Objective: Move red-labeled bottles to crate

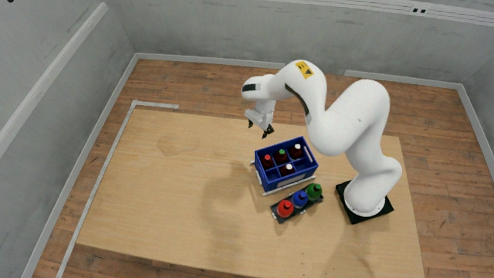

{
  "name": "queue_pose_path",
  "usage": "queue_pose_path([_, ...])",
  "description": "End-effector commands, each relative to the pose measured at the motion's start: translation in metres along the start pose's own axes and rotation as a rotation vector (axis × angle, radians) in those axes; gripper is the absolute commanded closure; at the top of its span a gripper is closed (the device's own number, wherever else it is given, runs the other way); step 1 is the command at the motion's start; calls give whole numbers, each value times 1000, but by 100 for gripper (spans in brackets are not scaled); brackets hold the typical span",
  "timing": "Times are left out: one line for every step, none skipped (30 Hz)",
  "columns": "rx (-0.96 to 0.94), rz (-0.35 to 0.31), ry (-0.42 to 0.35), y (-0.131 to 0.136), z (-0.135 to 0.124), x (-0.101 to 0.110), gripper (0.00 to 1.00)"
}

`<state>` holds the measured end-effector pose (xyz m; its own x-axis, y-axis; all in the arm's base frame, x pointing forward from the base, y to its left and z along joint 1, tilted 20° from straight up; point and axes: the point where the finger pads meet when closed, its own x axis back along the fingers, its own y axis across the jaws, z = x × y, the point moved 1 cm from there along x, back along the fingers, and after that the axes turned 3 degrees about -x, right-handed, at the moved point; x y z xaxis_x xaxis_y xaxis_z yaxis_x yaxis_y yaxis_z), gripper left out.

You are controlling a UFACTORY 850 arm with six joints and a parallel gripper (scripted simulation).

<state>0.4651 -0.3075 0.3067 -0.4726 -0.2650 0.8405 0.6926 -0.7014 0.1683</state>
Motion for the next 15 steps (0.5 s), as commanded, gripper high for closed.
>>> queue_pose_path([74,-1,-72,-40,-6,7,0])
queue_pose_path([90,1,-86,-48,-8,8,0])
queue_pose_path([107,3,-99,-57,-10,8,0])
queue_pose_path([122,5,-112,-64,-12,9,0])
queue_pose_path([138,7,-124,-72,-13,10,0])
queue_pose_path([154,9,-137,-80,-15,10,0])
queue_pose_path([171,12,-149,-88,-17,11,0])
queue_pose_path([187,14,-161,-95,-19,11,0])
queue_pose_path([203,16,-173,-103,-21,11,0])
queue_pose_path([220,18,-185,-111,-23,12,0])
queue_pose_path([237,20,-196,-119,-25,12,0])
queue_pose_path([254,22,-208,-127,-28,12,0])
queue_pose_path([254,22,-208,-127,-28,12,0])
queue_pose_path([254,22,-208,-127,-28,12,0])
queue_pose_path([274,25,-222,-136,-30,12,0])
